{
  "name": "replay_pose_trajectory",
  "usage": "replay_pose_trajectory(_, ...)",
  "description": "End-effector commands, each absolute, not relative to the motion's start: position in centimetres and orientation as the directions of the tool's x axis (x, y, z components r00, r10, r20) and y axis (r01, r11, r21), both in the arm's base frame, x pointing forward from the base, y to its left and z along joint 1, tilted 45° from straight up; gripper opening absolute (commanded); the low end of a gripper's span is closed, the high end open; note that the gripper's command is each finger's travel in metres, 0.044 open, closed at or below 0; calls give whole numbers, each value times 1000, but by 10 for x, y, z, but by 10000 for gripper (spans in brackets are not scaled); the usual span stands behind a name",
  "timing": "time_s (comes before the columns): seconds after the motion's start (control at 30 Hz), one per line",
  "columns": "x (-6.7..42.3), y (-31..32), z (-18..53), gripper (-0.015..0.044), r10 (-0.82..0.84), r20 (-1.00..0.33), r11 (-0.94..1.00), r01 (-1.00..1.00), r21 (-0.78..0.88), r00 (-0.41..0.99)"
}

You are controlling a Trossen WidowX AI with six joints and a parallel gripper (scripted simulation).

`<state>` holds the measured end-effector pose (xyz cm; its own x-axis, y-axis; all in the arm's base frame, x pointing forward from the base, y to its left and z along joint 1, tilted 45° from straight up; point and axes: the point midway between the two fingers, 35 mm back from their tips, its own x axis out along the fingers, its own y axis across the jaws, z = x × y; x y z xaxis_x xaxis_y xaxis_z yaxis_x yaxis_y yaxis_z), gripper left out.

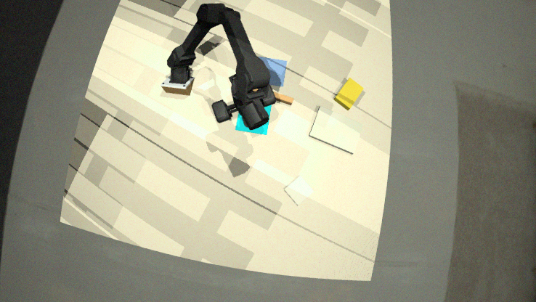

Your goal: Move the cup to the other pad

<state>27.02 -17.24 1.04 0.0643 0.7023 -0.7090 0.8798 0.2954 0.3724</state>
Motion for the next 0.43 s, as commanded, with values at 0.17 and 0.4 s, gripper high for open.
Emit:
replay_pose_trajectory(0.17, 269, -193, 30, 440, 695, -716, 304, 877, 373, 63)
replay_pose_trajectory(0.4, 268, -199, 39, 440, 694, -717, 305, 876, 373, 63)
